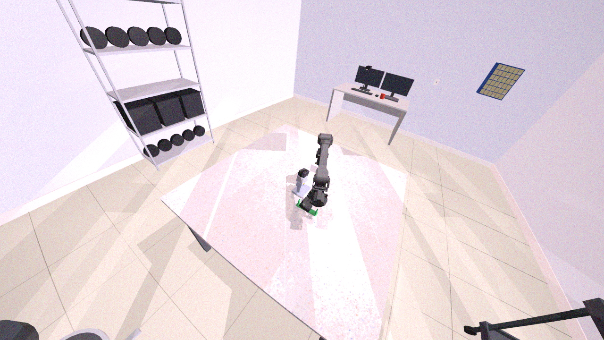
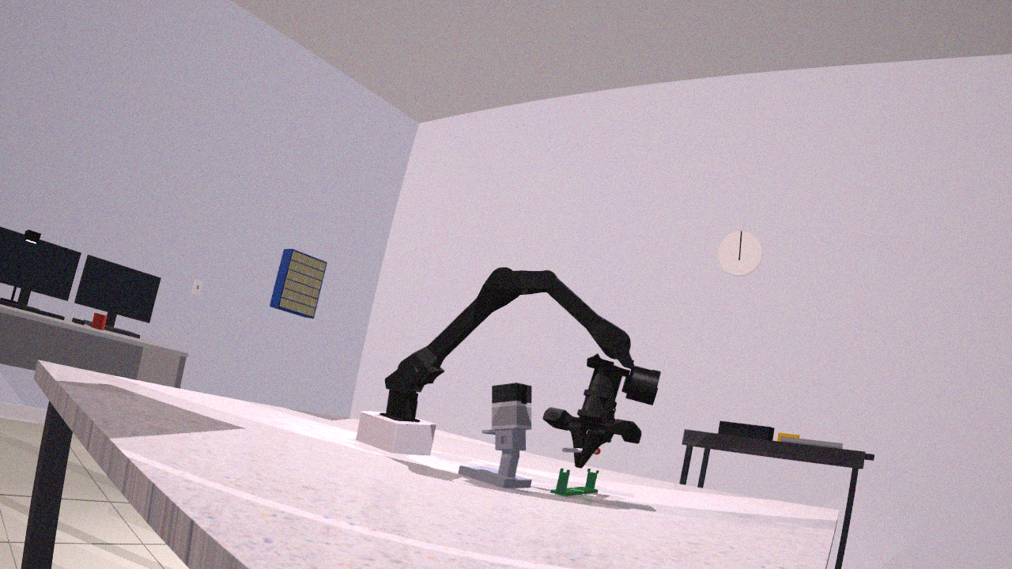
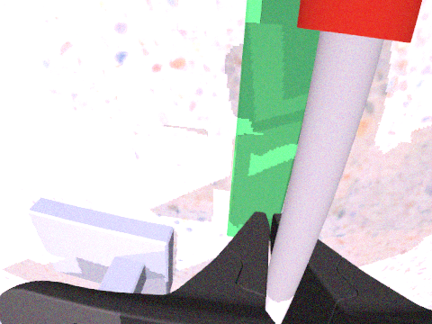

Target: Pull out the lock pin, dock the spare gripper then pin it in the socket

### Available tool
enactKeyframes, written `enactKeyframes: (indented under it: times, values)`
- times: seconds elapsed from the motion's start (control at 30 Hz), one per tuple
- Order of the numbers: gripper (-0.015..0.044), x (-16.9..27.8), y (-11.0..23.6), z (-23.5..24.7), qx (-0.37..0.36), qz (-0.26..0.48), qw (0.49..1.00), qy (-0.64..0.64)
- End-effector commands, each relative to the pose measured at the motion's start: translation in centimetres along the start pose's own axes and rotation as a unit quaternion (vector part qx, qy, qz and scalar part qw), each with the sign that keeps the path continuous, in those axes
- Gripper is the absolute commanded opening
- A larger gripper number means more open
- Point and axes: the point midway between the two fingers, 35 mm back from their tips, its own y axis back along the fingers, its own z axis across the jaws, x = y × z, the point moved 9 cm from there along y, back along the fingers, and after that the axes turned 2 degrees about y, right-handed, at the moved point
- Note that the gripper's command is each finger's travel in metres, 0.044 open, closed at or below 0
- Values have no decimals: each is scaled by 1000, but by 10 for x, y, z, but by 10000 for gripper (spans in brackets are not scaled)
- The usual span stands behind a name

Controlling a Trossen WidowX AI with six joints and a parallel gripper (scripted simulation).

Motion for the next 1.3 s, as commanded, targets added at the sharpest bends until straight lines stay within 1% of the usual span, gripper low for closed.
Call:
enactKeyframes:
  times: [0.0, 0.17, 0.23, 0.27, 0.47, 0.63, 0.67, 0.73, 1.27]
  values:
    - [0, 5, 19, 0, 4, -5, 1000, -3]
    - [0, 8, 32, 1, 4, -5, 1000, -3]
    - [0, 8, 32, 1, 4, -5, 1000, -3]
    - [7, 7, 25, 1, 2, -1, 1000, 1]
    - [0, 7, 25, 1, 2, -1, 1000, -1]
    - [0, 8, 25, -1, -6, -3, 1000, -30]
    - [7, 7, 25, 1, -1, 0, 1000, -10]
    - [0, 6, 26, 5, -2, 0, 1000, -12]
    - [0, 1, 42, 52, -10, -4, 999, -35]
